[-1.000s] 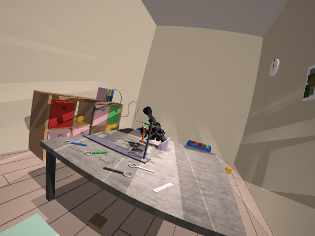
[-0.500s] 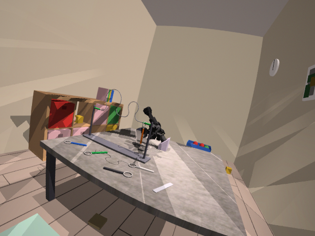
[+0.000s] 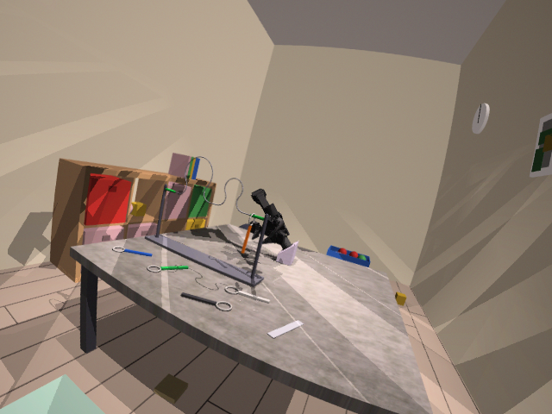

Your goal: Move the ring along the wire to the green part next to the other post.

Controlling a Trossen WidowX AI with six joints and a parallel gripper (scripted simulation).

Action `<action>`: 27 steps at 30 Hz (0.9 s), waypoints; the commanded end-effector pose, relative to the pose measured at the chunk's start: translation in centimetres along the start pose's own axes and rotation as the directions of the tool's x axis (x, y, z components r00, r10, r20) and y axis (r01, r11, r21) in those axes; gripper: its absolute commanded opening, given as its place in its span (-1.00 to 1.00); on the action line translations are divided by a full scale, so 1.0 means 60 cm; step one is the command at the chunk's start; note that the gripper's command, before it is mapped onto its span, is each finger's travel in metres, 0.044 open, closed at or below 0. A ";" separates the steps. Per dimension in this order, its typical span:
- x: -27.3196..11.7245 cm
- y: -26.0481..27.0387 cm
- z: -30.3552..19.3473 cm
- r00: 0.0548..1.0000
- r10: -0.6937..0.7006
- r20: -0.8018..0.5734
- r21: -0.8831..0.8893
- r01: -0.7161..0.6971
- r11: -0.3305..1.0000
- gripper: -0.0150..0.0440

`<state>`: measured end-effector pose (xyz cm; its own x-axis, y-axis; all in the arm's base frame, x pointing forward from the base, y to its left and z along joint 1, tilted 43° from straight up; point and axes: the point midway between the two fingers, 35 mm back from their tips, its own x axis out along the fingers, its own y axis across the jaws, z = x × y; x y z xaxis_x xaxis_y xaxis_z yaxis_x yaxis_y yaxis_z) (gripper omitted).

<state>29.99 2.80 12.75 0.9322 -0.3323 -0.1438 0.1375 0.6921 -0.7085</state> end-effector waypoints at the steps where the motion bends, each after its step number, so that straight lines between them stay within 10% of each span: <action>1: -0.045 -0.002 0.000 1.000 -0.003 0.008 0.007 0.002 1.000 0.67; 5: -0.053 -0.002 -0.002 1.000 -0.003 0.008 0.007 0.003 1.000 1.00; 27: -0.053 -0.002 -0.002 1.000 -0.003 0.008 0.007 0.003 1.000 1.00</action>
<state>27.01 3.78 13.24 0.9363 -0.3237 -0.1363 0.1376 0.6950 -0.7057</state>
